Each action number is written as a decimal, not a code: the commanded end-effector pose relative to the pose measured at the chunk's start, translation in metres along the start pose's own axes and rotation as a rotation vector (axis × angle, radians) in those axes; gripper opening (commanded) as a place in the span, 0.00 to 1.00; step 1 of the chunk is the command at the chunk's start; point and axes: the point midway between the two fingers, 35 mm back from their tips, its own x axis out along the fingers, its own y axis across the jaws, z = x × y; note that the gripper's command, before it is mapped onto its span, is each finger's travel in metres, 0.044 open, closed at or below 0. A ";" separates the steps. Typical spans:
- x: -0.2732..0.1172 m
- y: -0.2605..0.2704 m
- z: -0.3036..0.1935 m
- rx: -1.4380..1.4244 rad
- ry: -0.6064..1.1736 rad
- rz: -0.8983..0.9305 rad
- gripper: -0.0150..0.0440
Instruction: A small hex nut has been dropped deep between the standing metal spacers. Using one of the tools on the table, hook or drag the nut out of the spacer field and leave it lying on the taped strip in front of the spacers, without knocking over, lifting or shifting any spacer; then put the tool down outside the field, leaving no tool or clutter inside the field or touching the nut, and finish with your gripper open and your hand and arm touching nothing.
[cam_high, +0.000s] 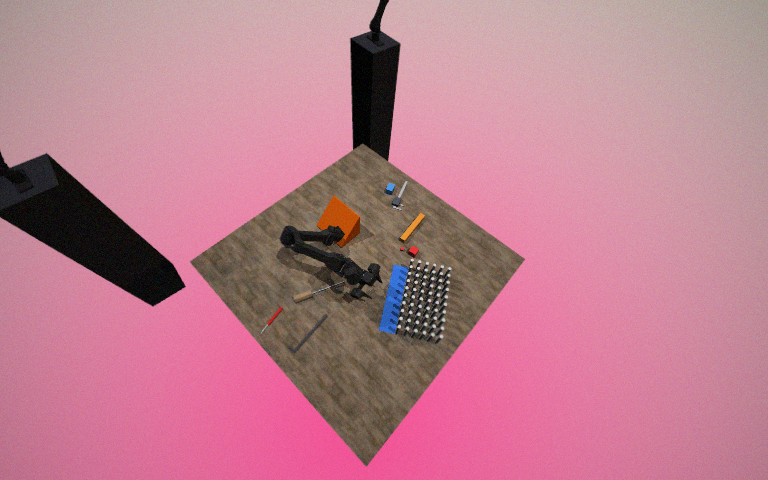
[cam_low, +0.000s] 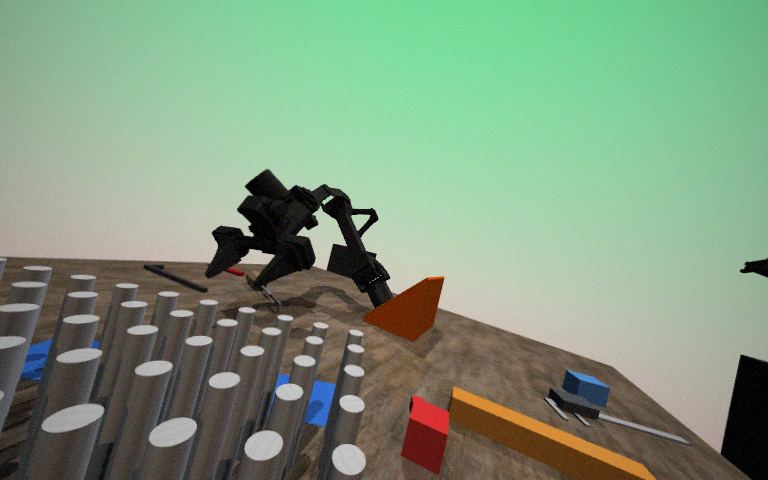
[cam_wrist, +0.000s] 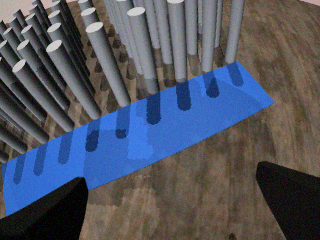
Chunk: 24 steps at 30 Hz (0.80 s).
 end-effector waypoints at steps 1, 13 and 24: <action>-0.019 -0.066 -0.028 -0.214 0.165 -0.065 1.00; -0.091 -0.159 -0.101 -0.605 0.517 -0.004 1.00; -0.196 -0.199 -0.166 -0.916 0.797 0.240 1.00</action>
